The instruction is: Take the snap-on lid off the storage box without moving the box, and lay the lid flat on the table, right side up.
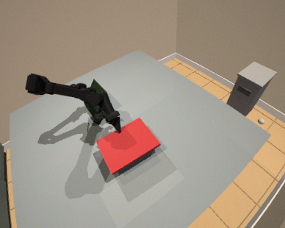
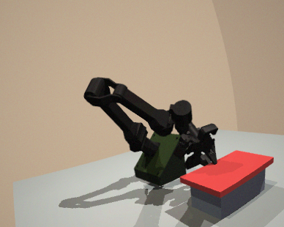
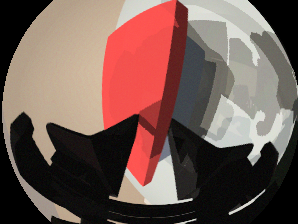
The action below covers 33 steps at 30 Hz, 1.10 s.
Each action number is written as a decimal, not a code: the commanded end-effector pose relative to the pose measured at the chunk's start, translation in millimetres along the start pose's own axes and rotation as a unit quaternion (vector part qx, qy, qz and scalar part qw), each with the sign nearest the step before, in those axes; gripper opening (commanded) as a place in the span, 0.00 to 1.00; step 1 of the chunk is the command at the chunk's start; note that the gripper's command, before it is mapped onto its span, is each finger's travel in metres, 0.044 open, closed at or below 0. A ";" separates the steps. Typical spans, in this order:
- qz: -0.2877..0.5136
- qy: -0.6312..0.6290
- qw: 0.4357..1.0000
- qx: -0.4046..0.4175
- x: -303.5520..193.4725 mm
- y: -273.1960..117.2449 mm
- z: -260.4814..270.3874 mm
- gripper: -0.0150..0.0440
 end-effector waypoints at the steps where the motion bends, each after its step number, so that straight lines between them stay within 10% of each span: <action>1: 0.000 0.000 1.000 0.000 0.1 -0.6 0.7 0.25; 33: 0.000 0.000 1.000 0.000 -0.2 -5.8 4.7 0.25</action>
Point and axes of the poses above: the point midway between the two fingers, 35 mm back from their tips, its own y axis out along the fingers, its own z axis across the jaws, x = y × z, the point moved 2 cm from there along -y, back along the fingers, and after that the axes turned 4 degrees about y, right-handed, at the moved point
